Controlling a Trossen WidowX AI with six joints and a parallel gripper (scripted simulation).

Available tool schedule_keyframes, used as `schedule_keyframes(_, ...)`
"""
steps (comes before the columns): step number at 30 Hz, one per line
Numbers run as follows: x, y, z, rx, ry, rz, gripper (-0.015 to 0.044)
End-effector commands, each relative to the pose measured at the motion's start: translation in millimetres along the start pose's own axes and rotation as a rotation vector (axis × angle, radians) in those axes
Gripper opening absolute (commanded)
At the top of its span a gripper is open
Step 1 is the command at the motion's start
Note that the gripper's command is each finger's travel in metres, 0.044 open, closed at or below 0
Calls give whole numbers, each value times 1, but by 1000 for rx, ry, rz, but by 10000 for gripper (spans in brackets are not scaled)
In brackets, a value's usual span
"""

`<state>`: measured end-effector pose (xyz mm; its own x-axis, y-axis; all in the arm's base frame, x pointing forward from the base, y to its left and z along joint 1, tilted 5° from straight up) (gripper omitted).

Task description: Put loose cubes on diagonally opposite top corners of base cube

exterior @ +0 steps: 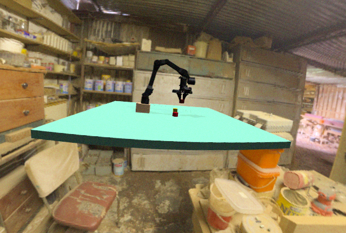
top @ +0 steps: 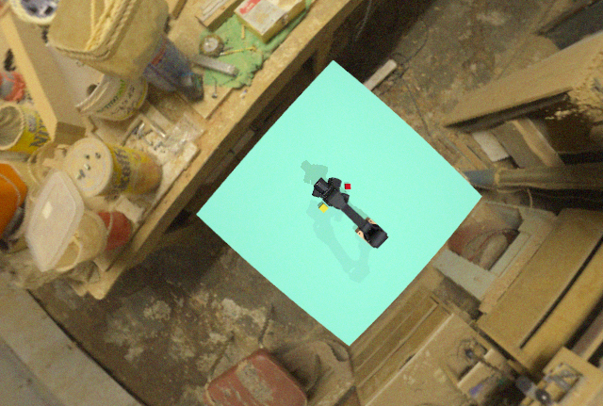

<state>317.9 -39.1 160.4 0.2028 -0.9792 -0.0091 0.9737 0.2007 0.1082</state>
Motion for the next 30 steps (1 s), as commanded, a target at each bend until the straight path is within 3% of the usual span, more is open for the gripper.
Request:
schedule_keyframes(1,-12,0,-6,-4,-1,62,105)
schedule_keyframes(20,-67,-2,-32,-3,4,347,105)
schedule_keyframes(30,-69,-3,-33,-3,4,357,105)
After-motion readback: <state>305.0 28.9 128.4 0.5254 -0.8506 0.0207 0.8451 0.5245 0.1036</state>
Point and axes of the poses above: the point midway between the two fingers, 35 mm back from their tips, its own z axis back along the fingers, its own y axis across the jaws, x = y × z, the point moved 5 cm from there along z, back along the fingers, and after that the axes turned 6 degrees about -z, right-handed, at the moved point
